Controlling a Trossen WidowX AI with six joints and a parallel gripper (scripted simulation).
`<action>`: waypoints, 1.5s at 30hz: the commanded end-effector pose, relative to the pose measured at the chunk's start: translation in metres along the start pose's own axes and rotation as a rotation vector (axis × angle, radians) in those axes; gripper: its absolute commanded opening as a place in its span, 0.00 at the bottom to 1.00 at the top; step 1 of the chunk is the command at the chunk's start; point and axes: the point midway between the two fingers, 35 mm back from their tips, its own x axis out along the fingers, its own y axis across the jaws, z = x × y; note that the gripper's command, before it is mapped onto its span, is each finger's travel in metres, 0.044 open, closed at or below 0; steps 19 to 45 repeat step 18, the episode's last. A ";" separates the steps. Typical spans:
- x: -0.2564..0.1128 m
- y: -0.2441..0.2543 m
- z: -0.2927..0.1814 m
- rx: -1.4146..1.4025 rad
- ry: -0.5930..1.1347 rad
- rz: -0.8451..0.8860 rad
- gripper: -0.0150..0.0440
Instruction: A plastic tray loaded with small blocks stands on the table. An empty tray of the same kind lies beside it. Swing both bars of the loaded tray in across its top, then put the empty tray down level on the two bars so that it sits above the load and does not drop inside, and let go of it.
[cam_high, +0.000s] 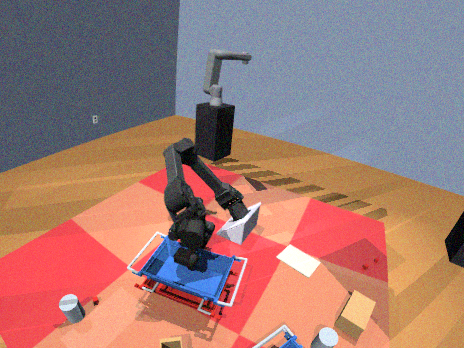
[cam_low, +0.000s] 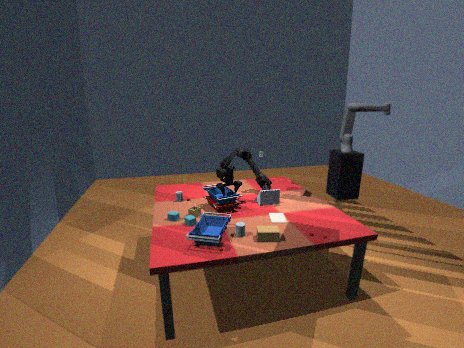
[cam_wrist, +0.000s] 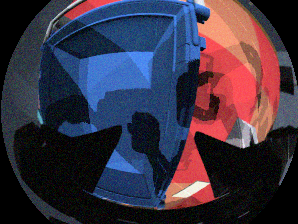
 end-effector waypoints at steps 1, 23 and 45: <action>-0.011 0.003 -0.001 0.001 0.004 0.007 1.00; -0.106 -0.001 -0.001 -0.028 0.005 0.031 1.00; -0.106 -0.001 -0.001 -0.028 0.005 0.031 1.00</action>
